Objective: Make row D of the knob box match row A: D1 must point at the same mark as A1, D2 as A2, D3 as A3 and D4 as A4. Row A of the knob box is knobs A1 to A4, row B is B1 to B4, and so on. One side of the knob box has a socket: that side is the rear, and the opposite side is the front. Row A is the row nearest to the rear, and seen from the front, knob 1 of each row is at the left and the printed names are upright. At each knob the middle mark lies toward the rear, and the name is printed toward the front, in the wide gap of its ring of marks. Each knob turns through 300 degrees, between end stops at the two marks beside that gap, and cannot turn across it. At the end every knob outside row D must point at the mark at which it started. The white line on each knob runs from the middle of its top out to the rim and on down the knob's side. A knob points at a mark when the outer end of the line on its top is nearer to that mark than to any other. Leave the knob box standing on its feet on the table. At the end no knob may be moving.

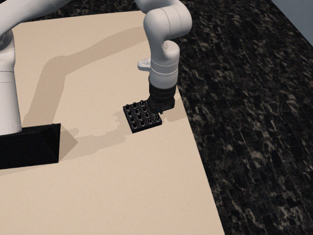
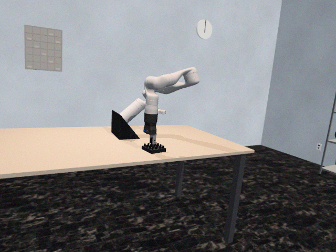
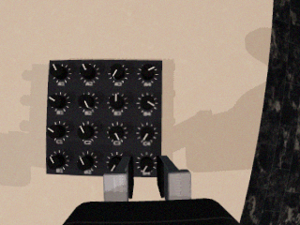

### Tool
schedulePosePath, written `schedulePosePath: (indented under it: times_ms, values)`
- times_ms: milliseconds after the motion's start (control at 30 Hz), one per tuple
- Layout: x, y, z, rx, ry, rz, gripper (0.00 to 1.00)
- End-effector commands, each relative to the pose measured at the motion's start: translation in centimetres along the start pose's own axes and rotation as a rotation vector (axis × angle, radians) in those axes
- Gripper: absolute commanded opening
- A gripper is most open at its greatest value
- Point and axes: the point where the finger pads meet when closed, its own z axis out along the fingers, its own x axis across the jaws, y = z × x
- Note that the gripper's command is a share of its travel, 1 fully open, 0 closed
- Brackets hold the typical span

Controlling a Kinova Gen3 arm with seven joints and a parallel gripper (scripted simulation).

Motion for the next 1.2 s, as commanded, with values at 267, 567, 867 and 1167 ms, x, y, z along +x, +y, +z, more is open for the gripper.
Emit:
schedulePosePath:
  times_ms: [267, 567, 867, 1167]
  values:
    - [0.15, 0.14, 1.07, -0.004, 0.004, -0.007, 0.46]
    - [0.17, 0.14, 1.26, -0.004, 0.004, -0.007, 0.46]
    - [0.17, 0.14, 1.28, -0.004, 0.004, -0.007, 0.46]
    - [0.17, 0.14, 1.28, -0.004, 0.004, -0.007, 0.46]
